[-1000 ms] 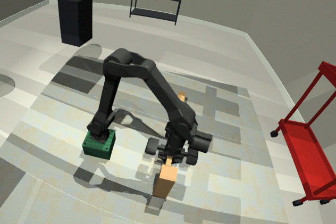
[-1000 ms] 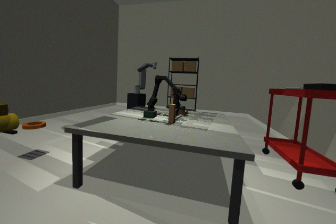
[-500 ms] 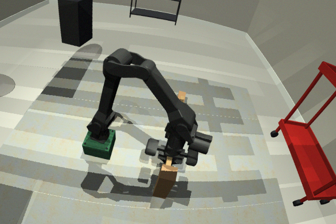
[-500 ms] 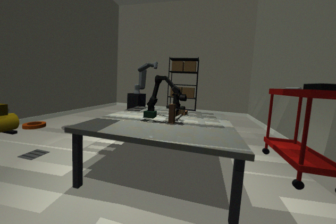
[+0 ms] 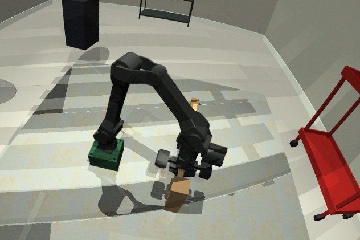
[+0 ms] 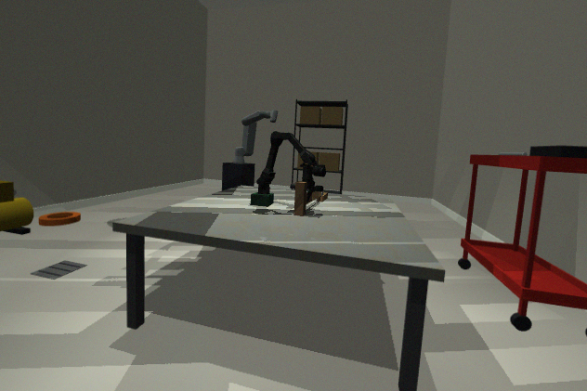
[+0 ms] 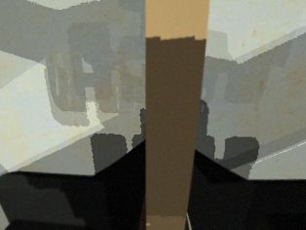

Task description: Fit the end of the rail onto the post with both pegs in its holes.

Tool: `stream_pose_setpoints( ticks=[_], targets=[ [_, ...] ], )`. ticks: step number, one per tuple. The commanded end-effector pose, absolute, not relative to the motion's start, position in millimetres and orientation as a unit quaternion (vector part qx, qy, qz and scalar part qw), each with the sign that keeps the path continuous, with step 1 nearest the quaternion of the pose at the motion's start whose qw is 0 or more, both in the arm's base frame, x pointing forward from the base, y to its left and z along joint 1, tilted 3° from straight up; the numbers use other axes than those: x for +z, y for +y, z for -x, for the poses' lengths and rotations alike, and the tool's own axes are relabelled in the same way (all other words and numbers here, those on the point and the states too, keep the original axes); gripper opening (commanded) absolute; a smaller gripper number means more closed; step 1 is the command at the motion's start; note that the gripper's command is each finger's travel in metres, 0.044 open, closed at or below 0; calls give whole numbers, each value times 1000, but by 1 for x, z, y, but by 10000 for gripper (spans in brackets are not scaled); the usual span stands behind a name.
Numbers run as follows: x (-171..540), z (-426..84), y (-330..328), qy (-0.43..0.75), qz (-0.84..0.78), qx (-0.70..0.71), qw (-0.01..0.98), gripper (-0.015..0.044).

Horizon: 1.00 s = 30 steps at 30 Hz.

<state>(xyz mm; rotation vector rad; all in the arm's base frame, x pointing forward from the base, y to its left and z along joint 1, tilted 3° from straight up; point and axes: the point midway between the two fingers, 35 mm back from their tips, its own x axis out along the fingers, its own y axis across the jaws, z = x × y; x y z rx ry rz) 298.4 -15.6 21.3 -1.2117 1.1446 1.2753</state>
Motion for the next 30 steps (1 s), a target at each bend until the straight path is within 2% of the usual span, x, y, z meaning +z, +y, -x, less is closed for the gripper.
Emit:
stream_pose_setpoints(
  ticks=[1,7,24,30],
  targets=[
    [22,-299,-18,472,502,526,498,0],
    [22,-300,-20,472,502,526,498,0],
    [21,-299,-18,472,501,527,498,440],
    [21,-299,-18,472,501,527,498,440]
  ],
)
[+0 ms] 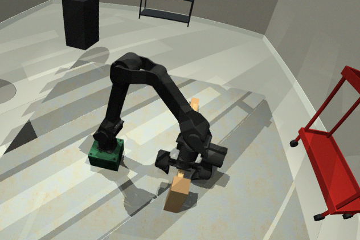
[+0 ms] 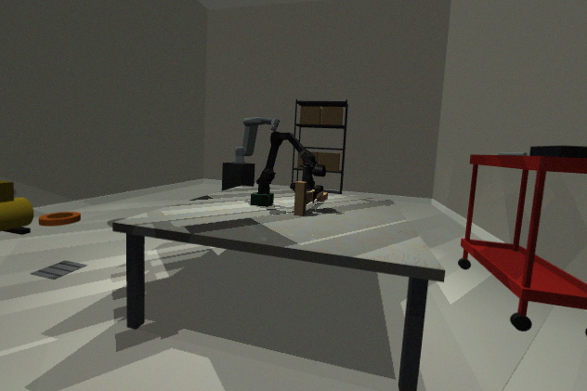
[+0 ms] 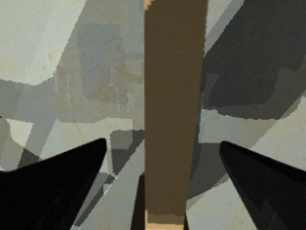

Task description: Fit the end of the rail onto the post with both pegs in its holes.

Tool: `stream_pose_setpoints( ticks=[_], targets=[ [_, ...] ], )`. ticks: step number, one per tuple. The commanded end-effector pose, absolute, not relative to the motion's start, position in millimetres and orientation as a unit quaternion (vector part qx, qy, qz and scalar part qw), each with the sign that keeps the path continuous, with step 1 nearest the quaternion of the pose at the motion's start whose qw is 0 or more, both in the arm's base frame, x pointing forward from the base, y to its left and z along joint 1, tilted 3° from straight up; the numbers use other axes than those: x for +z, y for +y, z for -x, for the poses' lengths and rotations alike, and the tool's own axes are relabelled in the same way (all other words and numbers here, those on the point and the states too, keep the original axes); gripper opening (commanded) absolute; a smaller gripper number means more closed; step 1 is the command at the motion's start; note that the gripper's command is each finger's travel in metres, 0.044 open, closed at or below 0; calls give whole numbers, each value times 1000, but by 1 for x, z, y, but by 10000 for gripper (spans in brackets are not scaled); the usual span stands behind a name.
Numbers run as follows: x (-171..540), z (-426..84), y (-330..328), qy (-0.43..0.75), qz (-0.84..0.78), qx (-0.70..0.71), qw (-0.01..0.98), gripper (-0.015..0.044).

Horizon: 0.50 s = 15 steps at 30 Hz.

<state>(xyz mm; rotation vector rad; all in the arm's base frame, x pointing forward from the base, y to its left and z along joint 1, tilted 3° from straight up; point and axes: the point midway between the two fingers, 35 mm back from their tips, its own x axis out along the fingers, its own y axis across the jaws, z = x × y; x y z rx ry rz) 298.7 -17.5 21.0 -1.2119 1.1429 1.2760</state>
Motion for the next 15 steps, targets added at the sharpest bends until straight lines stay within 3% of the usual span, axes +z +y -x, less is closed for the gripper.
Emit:
stream_pose_setpoints(
  ticks=[1,15],
  targets=[
    [23,-299,-16,472,501,527,498,440],
    [53,-297,11,472,501,526,499,440]
  ],
)
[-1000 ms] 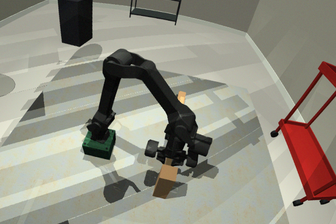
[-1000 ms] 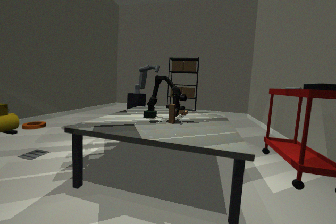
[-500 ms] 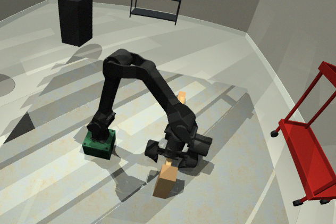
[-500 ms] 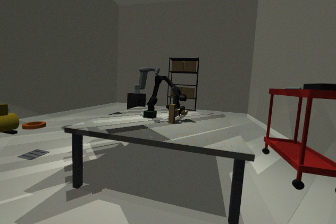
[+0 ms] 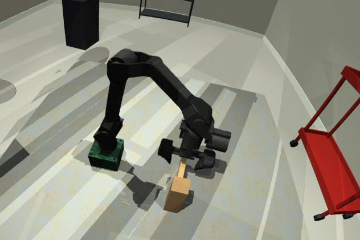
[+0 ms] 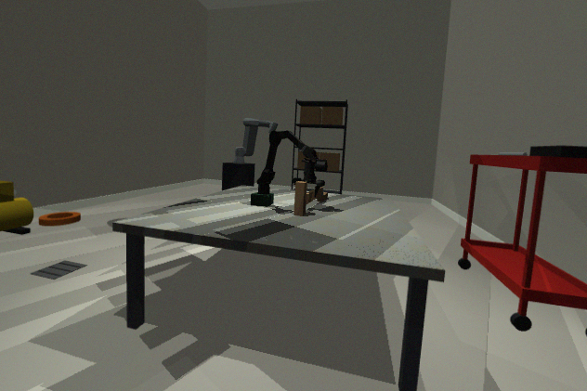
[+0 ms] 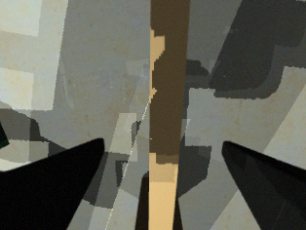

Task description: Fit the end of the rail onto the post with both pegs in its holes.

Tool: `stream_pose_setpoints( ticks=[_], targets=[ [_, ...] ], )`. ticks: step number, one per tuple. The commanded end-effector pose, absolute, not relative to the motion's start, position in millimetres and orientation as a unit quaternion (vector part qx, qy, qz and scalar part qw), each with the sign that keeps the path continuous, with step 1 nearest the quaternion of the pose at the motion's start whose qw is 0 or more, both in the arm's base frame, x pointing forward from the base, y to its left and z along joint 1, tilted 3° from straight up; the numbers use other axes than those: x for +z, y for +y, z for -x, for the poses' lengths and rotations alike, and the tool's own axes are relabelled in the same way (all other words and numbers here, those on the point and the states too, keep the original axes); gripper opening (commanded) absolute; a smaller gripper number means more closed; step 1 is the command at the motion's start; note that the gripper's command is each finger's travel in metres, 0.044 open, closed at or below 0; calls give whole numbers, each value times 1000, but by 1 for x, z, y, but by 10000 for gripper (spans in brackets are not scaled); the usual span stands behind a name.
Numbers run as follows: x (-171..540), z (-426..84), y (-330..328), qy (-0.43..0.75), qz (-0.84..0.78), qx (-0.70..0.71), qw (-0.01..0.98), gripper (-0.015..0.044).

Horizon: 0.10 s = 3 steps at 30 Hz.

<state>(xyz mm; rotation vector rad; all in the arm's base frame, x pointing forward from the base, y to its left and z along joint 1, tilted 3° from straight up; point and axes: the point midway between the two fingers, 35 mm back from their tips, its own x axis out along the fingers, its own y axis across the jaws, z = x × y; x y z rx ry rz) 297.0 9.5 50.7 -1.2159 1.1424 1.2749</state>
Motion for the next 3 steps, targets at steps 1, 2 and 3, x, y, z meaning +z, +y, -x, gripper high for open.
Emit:
stream_pose_setpoints(
  ticks=[1,2,3],
  targets=[
    [53,-297,11,472,501,526,499,440],
    [53,-297,11,472,501,526,499,440],
    [53,-297,11,472,501,526,499,440]
  ],
)
